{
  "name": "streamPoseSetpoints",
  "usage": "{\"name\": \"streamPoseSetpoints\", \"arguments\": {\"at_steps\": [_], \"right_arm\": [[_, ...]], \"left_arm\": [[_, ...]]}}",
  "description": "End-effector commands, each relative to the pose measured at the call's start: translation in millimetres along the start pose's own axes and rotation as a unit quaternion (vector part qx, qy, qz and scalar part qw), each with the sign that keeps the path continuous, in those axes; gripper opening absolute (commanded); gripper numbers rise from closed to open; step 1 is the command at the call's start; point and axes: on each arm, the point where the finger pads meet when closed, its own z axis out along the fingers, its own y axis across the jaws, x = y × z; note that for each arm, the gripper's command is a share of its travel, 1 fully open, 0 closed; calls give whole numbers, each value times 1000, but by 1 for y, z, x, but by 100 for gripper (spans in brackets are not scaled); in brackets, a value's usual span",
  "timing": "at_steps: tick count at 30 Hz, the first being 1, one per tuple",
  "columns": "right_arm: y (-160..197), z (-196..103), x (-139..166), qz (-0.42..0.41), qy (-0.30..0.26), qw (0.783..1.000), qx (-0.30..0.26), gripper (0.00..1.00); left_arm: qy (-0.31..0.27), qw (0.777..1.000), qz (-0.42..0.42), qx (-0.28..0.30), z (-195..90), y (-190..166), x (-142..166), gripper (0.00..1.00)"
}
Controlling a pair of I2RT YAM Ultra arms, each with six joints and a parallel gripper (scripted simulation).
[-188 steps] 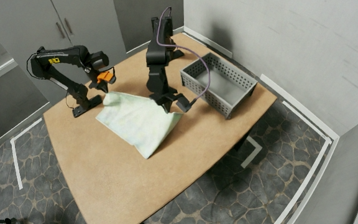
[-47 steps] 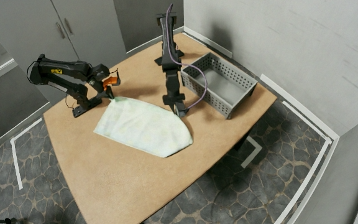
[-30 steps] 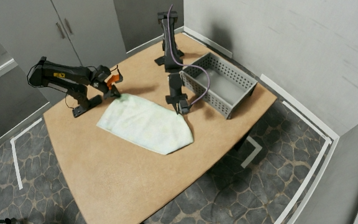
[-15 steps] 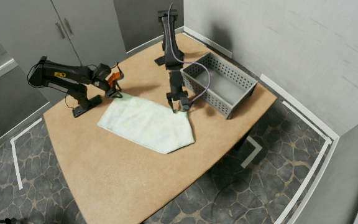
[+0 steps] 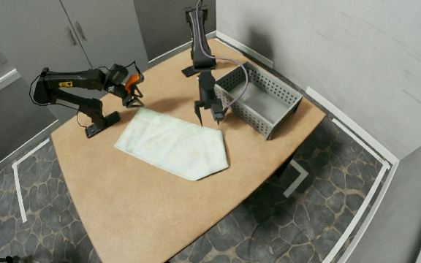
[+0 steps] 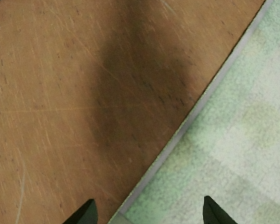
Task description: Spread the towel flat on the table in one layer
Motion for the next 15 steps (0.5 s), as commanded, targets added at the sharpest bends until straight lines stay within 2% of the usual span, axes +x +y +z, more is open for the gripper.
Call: {"name": "streamPoseSetpoints", "arguments": {"at_steps": [1,5,6,8,9,11,12,14,15], "right_arm": [[-6,-24,-1,13,12,1000,8,64],[-6,-24,-1,12,12,1000,7,64],[-17,-29,7,34,59,997,23,64],[-17,-30,6,31,57,998,23,64],[-31,-44,10,57,87,994,33,64],[-33,-44,11,63,94,993,42,64],[-48,-61,15,94,116,987,53,64],[-49,-61,15,105,125,985,61,64],[-63,-76,18,139,142,977,74,64]], "left_arm": [[13,1000,7,3,-6,-7,-12,64],[13,1000,7,4,-6,-7,-12,64],[13,1000,13,8,-5,-15,-26,64],[13,1000,13,8,-5,-15,-26,64],[13,1000,21,14,-2,-25,-45,64],[13,1000,21,14,-2,-25,-45,64],[12,999,29,20,0,-35,-66,64],[12,999,29,20,0,-36,-66,64],[12,999,36,25,2,-45,-85,64]]}}
